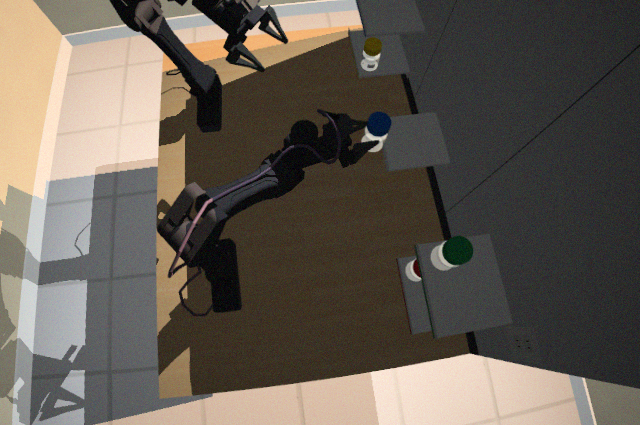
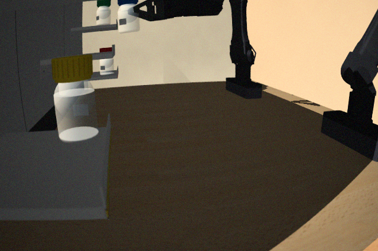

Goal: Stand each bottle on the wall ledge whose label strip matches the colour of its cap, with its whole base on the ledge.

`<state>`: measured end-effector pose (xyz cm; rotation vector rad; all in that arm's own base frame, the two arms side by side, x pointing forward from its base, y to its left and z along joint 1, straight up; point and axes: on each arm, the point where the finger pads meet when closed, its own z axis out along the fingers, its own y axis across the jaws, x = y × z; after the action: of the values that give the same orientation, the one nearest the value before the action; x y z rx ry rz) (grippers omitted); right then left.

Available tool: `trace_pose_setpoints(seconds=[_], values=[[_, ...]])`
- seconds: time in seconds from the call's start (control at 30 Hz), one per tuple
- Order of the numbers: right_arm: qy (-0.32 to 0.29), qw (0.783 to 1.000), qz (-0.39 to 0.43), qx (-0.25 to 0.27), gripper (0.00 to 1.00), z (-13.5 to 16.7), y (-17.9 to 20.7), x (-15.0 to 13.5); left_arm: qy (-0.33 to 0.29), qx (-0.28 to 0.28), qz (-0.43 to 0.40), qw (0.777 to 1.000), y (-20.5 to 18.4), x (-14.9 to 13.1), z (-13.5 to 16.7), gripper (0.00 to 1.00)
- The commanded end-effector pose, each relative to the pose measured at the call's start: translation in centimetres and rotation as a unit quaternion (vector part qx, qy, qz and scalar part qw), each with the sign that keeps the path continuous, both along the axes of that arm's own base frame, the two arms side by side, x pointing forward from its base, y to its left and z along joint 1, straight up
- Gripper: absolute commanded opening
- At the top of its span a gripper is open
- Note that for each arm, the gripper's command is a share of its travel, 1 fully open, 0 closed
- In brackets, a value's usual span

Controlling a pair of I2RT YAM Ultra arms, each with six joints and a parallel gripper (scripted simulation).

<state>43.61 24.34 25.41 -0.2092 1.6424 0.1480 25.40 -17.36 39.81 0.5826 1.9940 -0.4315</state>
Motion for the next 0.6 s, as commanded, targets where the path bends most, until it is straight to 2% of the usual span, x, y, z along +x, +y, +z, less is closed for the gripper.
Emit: trace_pose_setpoints(seconds=[0.0, 0.23, 0.57], values=[[-0.042, 0.999, -0.003, 0.032, 0.49, 4.6, -0.5, 0.5, -0.006, -0.003, 0.000, 1.000, 0.2, -0.2, 0.4, 1.00], [-0.049, 0.998, 0.000, 0.036, 0.49, 4.7, -0.3, 1.0, -0.006, -0.003, 0.000, 1.000, 0.2, -0.2, 0.4, 1.00], [-0.060, 0.997, 0.004, 0.045, 0.49, 4.4, 0.6, 4.7, -0.006, -0.003, 0.000, 1.000, 0.2, -0.2, 0.4, 1.00]])
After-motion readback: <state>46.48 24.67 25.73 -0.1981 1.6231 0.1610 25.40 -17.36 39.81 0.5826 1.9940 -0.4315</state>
